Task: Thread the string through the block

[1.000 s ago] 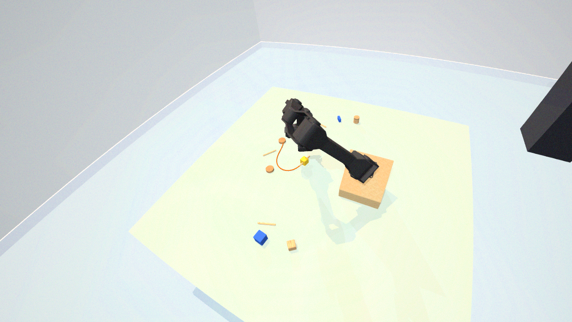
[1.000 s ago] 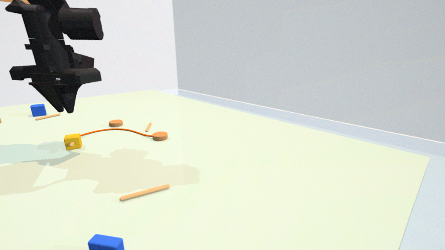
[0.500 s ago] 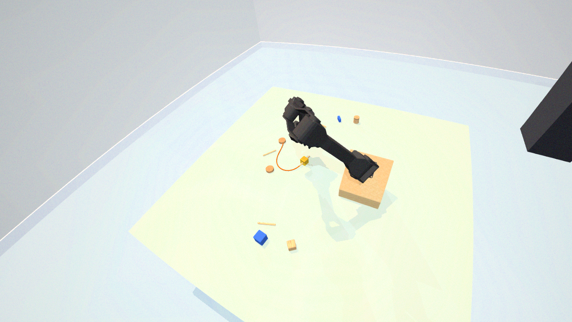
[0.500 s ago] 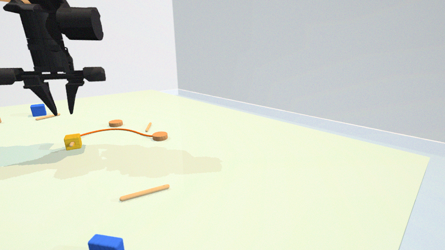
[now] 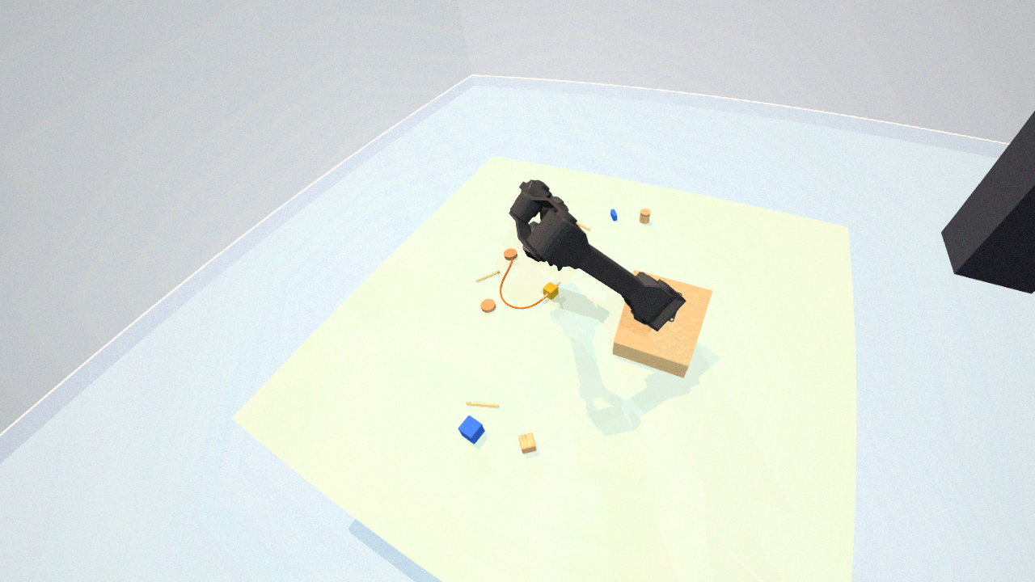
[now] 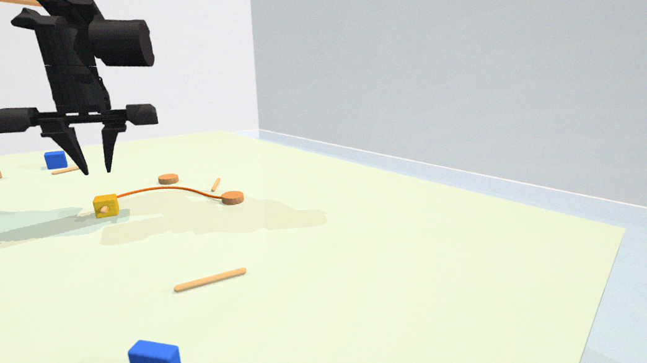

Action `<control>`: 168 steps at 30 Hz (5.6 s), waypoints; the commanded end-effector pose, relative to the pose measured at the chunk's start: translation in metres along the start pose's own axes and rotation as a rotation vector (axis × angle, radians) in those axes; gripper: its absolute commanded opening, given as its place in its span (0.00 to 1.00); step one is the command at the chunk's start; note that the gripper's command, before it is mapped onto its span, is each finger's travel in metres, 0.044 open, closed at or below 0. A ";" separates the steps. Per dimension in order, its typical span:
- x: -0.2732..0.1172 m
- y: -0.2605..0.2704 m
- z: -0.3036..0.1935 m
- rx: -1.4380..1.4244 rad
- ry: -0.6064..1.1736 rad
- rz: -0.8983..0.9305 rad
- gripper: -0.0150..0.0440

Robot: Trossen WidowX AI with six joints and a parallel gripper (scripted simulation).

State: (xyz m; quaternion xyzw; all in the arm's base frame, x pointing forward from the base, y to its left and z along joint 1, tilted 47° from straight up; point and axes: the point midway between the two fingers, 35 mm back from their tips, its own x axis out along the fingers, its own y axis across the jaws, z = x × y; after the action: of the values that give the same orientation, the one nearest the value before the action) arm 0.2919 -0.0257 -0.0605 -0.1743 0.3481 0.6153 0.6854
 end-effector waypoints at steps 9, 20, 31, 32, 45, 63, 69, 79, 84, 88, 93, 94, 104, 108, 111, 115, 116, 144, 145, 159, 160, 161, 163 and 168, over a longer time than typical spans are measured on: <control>0.021 0.001 0.000 0.010 -0.004 0.004 0.46; 0.039 0.001 0.000 0.010 -0.005 0.004 0.46; 0.057 0.003 0.001 0.010 -0.008 0.005 0.46; 0.059 0.003 0.001 0.010 -0.008 0.005 0.46; 0.068 0.003 0.001 0.002 -0.006 0.005 0.37; 0.071 0.004 -0.001 0.009 -0.105 0.005 0.25; 0.070 0.004 -0.003 0.000 -0.108 0.011 0.25; 0.070 0.005 -0.005 0.001 -0.106 0.014 0.25; 0.070 0.004 -0.009 0.001 -0.106 0.014 0.25; 0.070 0.004 -0.015 0.002 -0.106 0.014 0.25; 0.070 0.004 -0.022 0.002 -0.106 0.014 0.25; 0.070 0.004 -0.023 0.002 -0.106 0.014 0.25; 0.070 0.003 -0.037 0.001 -0.105 0.015 0.25; 0.070 0.003 -0.043 0.001 -0.105 0.015 0.25; 0.070 0.003 -0.047 0.004 -0.103 0.016 0.25; 0.070 0.003 -0.052 0.011 -0.101 0.016 0.25; 0.070 0.003 -0.053 0.013 -0.101 0.017 0.25; 0.070 0.005 -0.091 0.041 -0.101 0.018 0.25; 0.070 0.005 -0.092 0.042 -0.101 0.019 0.25; 0.081 0.009 -0.107 0.050 -0.103 0.001 0.25; 0.081 0.009 -0.107 0.050 -0.103 0.001 0.25; 0.079 0.008 -0.106 0.051 -0.106 0.000 0.30; 0.079 0.008 -0.106 0.051 -0.106 0.000 0.39; 0.069 0.006 -0.106 0.051 -0.104 -0.001 0.61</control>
State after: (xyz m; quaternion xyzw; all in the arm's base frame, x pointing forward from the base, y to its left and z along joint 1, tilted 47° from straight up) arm 0.2561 -0.0382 -0.1861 -0.1208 0.3275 0.6153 0.7068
